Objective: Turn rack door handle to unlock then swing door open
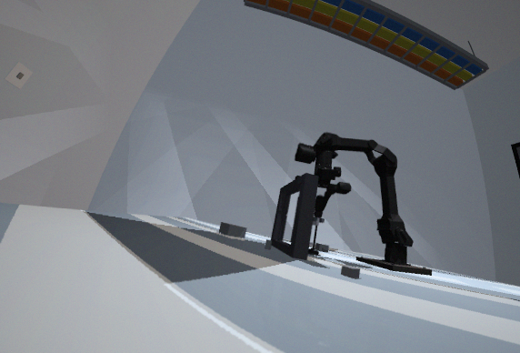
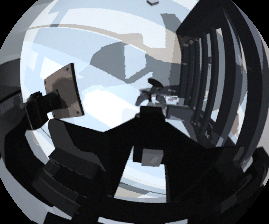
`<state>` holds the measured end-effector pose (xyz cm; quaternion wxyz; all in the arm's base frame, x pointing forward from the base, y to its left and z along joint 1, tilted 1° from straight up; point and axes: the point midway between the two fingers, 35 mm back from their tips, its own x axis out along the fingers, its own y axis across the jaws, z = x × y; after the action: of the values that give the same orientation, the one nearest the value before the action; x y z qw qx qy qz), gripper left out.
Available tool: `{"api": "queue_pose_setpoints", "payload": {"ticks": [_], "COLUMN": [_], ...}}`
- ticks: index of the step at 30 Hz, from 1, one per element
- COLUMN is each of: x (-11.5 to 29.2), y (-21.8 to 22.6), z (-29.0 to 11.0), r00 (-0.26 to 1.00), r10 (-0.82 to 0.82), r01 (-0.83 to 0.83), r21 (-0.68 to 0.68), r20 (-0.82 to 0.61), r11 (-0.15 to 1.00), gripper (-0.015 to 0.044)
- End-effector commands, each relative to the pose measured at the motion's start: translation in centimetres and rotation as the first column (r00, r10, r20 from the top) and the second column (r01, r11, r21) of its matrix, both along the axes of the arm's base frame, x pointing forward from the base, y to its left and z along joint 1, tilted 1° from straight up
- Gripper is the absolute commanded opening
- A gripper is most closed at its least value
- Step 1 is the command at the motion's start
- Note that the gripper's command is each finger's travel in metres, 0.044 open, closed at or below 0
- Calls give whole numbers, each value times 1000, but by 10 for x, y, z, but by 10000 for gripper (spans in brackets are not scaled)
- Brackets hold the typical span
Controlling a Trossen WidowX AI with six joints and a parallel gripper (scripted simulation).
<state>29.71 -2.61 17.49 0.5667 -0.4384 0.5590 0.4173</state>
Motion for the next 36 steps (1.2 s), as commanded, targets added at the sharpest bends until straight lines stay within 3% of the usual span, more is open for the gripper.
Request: {"api": "queue_pose_setpoints", "payload": {"ticks": [1,36], "x": [-3,-52], "y": [4,57], "z": [0,-3], "r00": [996,818], "r10": [-83,-576], "r01": [83,575], "r21": [2,28], "r20": [15,11], "r11": [997,818], "gripper": [16,16]}}
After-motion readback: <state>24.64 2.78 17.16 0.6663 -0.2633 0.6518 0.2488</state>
